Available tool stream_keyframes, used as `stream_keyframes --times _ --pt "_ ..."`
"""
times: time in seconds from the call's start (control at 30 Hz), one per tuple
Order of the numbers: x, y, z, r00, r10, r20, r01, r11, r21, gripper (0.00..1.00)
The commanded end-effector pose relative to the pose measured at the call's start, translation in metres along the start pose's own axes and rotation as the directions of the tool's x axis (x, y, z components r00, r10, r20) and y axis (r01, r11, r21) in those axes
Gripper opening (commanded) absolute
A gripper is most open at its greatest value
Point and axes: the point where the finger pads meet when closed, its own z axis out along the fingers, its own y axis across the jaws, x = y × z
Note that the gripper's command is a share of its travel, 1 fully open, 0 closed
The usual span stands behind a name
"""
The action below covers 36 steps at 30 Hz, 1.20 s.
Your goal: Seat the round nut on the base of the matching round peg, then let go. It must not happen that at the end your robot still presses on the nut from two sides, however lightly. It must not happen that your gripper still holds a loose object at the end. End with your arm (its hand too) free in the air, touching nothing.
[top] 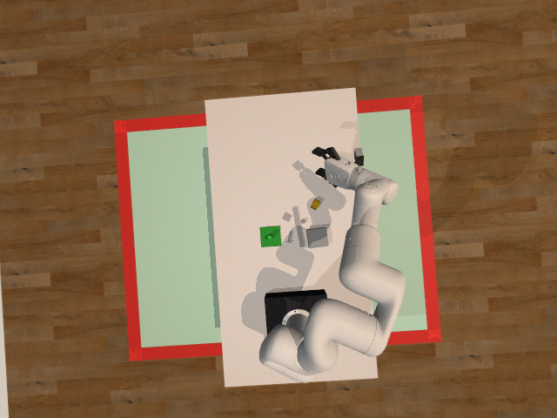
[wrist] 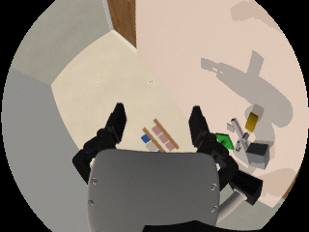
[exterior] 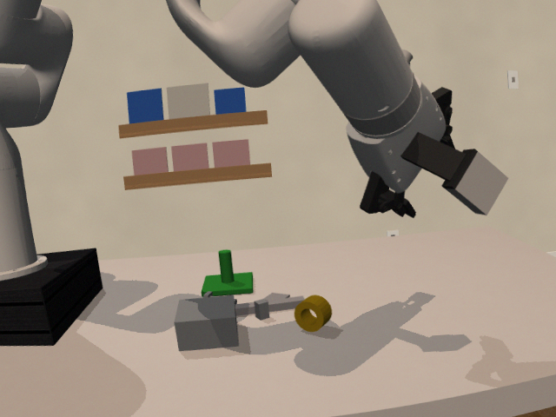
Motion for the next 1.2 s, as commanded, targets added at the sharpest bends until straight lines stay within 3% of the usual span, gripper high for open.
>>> stream_keyframes --times 0.0,0.53,0.57,0.83,1.17 --pt "0.000 -0.002 -0.001 1.000 -0.004 -0.002 0.004 1.000 0.002 1.00" --pt "0.000 -0.002 -0.001 1.000 -0.004 -0.002 0.004 1.000 0.002 1.00" --pt "0.000 -0.002 -0.001 1.000 -0.004 -0.002 0.004 1.000 0.002 0.60" --pt "-0.001 0.002 0.001 1.000 0.016 -0.004 -0.016 1.000 -0.016 0.60" --pt "-0.007 0.020 0.007 0.994 0.105 -0.023 -0.107 0.990 -0.097 0.60"
